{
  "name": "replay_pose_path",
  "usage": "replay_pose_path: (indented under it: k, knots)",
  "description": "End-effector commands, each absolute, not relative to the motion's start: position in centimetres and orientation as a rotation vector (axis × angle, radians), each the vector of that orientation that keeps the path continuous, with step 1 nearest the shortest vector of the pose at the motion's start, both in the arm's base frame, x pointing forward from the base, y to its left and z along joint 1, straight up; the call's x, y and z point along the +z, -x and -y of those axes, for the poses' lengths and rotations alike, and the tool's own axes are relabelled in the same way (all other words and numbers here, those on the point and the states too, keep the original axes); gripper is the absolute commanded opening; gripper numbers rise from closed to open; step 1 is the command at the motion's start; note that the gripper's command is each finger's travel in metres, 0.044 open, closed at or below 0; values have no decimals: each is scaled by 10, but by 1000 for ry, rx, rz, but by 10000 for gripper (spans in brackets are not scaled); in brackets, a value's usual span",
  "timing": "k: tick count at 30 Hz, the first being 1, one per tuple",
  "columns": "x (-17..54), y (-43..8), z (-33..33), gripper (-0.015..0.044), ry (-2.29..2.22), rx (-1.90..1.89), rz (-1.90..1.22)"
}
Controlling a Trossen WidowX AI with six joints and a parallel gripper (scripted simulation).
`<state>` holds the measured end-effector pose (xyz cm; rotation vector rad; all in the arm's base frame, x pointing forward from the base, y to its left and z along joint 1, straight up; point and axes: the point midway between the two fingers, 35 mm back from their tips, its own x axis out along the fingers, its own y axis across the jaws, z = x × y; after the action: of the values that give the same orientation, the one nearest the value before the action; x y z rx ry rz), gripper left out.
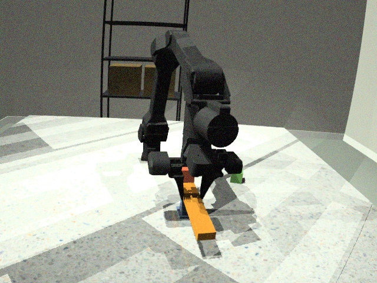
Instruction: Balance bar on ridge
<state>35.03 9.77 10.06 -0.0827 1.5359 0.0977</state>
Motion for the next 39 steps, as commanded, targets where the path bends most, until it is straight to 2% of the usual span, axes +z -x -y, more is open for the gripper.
replay_pose_path:
  k: [1, 9, 13, 22, 39]
  knots:
    - [101, -350, -98, 237, 83, 98, -1535]
    - [101, -350, -98, 440, 83, 98, -1535]
    - [108, -351, -98, 440, 83, 98, -1535]
    - [199, -347, -97, 440, 82, 98, -1536]
    - [200, -347, -97, 440, 82, 98, -1536]
